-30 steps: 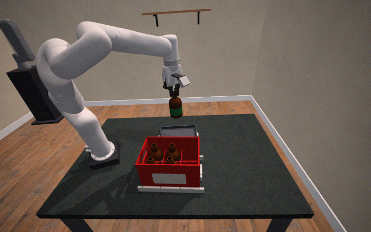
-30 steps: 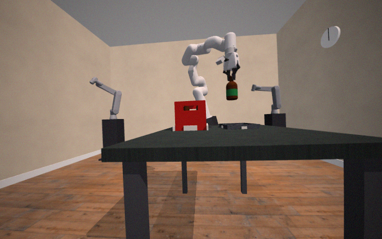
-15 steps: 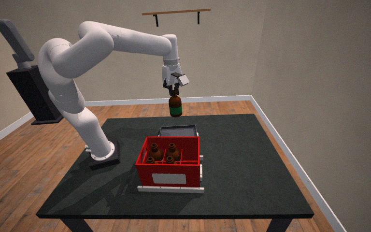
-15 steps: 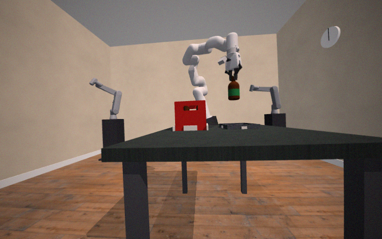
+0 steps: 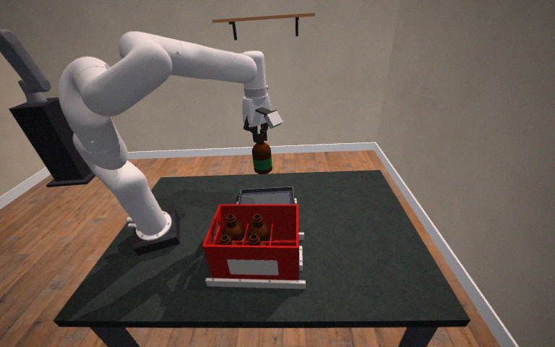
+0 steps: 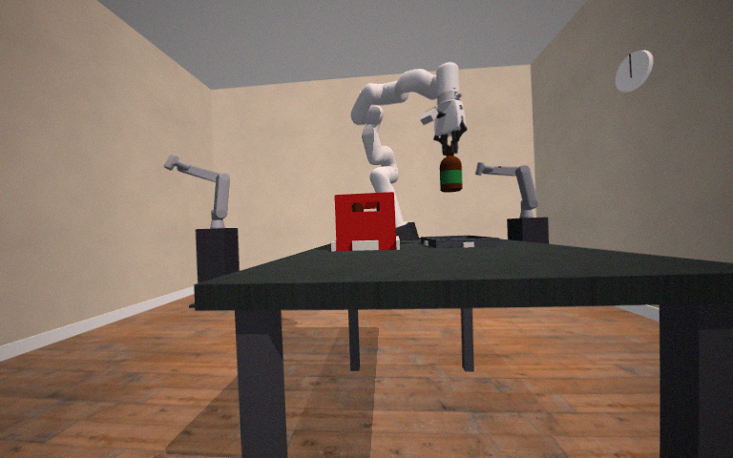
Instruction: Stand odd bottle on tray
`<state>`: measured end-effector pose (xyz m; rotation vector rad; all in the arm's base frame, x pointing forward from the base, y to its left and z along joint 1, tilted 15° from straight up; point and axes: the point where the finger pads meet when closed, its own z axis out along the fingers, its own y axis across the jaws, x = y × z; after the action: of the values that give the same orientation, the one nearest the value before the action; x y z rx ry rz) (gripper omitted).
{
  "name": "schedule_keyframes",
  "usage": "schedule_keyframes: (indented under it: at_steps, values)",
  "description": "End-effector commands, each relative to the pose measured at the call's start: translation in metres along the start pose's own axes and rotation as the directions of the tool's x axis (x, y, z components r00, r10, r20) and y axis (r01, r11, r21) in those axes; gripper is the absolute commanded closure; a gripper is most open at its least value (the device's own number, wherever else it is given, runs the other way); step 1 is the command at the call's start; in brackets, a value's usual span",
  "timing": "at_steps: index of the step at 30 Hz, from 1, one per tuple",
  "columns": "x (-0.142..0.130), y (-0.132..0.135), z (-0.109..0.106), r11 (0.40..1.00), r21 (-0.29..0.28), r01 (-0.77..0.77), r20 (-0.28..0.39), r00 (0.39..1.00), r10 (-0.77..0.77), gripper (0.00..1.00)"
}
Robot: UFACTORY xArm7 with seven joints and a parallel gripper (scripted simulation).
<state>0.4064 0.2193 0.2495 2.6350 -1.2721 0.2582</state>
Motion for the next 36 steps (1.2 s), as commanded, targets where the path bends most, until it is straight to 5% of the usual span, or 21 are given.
schedule_keyframes:
  at_steps: [1, 36]
  values:
    - [-0.0016, -0.0018, -0.002, 1.0, 0.005, 0.0, 0.0, 1.0, 0.0, 1.0]
    - [-0.0048, -0.0036, -0.002, 1.0, 0.005, 0.0, 0.0, 1.0, 0.0, 1.0]
